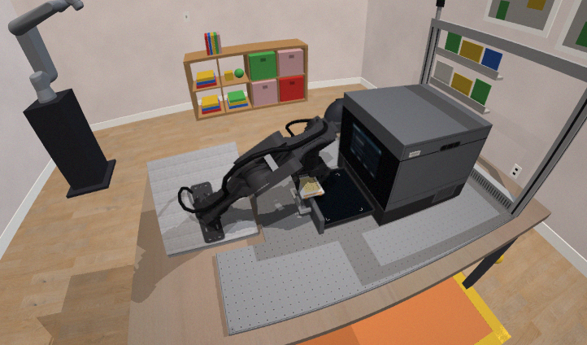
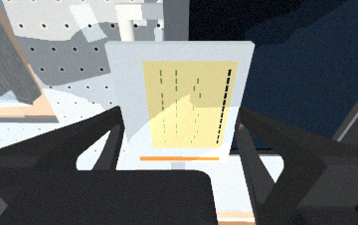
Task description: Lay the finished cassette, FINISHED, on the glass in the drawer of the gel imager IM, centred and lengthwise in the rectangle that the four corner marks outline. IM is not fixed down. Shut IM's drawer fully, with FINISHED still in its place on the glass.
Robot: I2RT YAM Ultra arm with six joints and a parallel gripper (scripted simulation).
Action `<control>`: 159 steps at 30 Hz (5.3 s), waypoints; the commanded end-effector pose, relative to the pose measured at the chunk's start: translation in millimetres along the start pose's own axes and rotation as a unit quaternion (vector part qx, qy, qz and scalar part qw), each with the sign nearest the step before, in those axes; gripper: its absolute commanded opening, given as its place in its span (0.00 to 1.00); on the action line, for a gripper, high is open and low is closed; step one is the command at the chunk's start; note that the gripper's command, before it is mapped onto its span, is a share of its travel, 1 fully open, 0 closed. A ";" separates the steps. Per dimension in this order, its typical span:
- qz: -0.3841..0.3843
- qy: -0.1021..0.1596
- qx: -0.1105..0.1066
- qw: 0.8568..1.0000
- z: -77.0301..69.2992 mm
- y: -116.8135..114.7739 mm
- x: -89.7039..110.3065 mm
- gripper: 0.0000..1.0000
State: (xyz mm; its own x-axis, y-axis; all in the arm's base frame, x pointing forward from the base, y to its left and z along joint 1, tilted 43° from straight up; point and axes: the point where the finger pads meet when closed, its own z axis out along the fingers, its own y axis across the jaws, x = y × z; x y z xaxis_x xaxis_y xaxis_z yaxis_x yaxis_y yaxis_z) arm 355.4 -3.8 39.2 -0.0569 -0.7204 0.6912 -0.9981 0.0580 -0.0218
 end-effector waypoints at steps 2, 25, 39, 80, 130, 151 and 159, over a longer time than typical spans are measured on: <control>-0.010 -0.008 0.012 1.000 -12.9 -5.0 -5.9 0.00; -0.009 -0.002 0.007 1.000 -4.8 -31.6 -3.4 0.00; -0.011 -0.004 0.008 1.000 -5.2 -46.9 -5.9 0.00; -0.003 -0.005 0.011 1.000 -2.7 -91.7 -3.4 0.00; -0.001 -0.009 0.025 1.000 40.8 -96.9 -3.7 0.00; -0.004 -0.008 0.021 1.000 40.6 -95.1 -2.9 0.00; -0.004 -0.008 0.021 1.000 40.6 -95.1 -2.9 0.00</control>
State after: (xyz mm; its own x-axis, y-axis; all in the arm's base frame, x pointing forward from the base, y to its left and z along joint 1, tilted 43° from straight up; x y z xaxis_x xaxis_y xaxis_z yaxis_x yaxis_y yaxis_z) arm 443.2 -48.3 -4.0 -0.0510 -0.7215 0.6905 -0.9983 0.0552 -0.0160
